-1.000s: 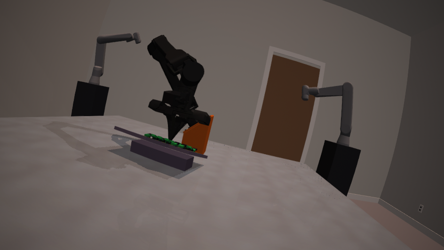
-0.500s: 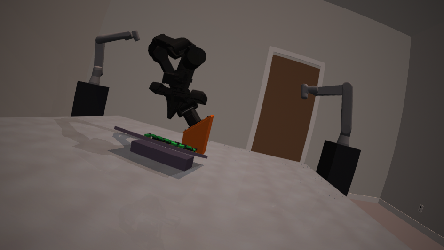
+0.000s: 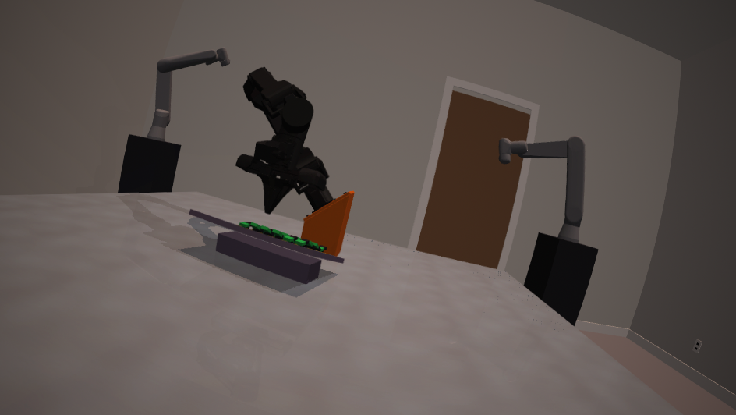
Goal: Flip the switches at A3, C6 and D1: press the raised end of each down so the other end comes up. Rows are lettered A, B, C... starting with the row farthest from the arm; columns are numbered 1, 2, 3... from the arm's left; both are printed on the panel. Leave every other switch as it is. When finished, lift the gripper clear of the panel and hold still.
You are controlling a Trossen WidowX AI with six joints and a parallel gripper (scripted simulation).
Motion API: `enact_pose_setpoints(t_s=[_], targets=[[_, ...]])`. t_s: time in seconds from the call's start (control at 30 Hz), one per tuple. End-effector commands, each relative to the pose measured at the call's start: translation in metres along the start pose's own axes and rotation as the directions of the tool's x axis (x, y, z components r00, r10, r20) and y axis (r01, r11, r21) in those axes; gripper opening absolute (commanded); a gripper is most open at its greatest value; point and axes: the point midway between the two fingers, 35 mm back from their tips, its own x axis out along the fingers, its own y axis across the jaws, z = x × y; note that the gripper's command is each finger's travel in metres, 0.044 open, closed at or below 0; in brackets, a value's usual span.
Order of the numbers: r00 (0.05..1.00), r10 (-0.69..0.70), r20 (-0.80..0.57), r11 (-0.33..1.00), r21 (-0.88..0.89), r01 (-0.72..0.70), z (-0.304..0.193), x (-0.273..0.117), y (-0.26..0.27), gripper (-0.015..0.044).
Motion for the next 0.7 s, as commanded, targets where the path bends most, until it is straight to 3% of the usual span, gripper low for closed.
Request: enact_pose_setpoints(t_s=[0.0,0.67], targets=[[1.000,0.000,0.002,1.000,-0.005,0.000,0.001,0.007,0.000,0.0000],[1.000,-0.001,0.003,1.000,-0.005,0.001,0.001,0.026,0.000,0.0000]])
